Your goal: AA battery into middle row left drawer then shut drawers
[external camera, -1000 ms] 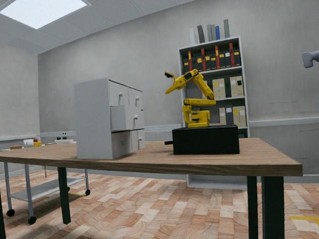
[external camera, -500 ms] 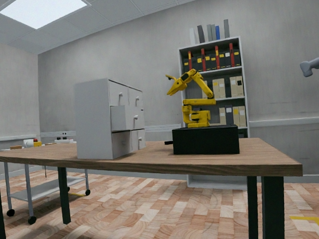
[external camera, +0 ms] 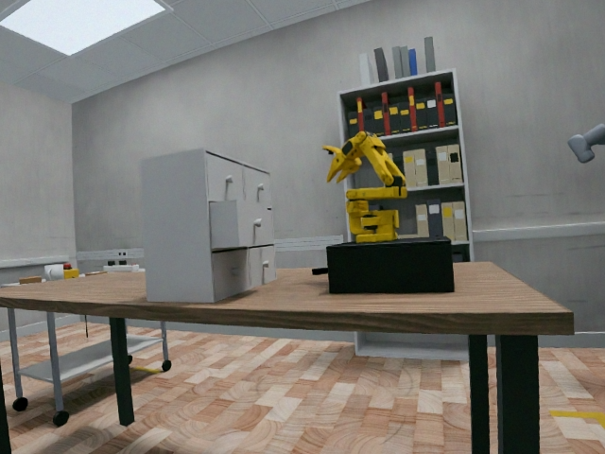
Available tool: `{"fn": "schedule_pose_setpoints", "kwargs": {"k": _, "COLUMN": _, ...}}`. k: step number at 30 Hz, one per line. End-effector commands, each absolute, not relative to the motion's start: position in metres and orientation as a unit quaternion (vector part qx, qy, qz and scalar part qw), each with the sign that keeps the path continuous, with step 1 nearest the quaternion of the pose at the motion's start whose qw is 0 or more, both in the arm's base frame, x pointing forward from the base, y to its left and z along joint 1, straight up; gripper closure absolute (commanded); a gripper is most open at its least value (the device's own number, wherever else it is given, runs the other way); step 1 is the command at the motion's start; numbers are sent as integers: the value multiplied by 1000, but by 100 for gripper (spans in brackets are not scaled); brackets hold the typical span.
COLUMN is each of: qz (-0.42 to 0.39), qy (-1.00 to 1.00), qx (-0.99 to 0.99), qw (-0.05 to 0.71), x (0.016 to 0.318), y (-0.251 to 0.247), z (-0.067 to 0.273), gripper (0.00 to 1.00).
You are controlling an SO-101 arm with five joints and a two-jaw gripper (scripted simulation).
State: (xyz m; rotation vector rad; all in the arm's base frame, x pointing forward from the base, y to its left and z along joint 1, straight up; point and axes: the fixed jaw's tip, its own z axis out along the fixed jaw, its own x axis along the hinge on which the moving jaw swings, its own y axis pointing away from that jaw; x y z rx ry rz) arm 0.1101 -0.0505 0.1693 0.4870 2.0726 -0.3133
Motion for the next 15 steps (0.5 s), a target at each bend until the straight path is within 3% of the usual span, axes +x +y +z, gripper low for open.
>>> {"fn": "schedule_pose_setpoints", "kwargs": {"k": 1, "qz": -165, "qy": 827, "qx": 260, "qw": 470, "x": 101, "y": -66, "z": 172, "gripper": 79}}
{"fn": "schedule_pose_setpoints", "kwargs": {"k": 15, "qz": -253, "qy": 761, "qx": 416, "qw": 429, "x": 68, "y": -99, "z": 172, "gripper": 79}}
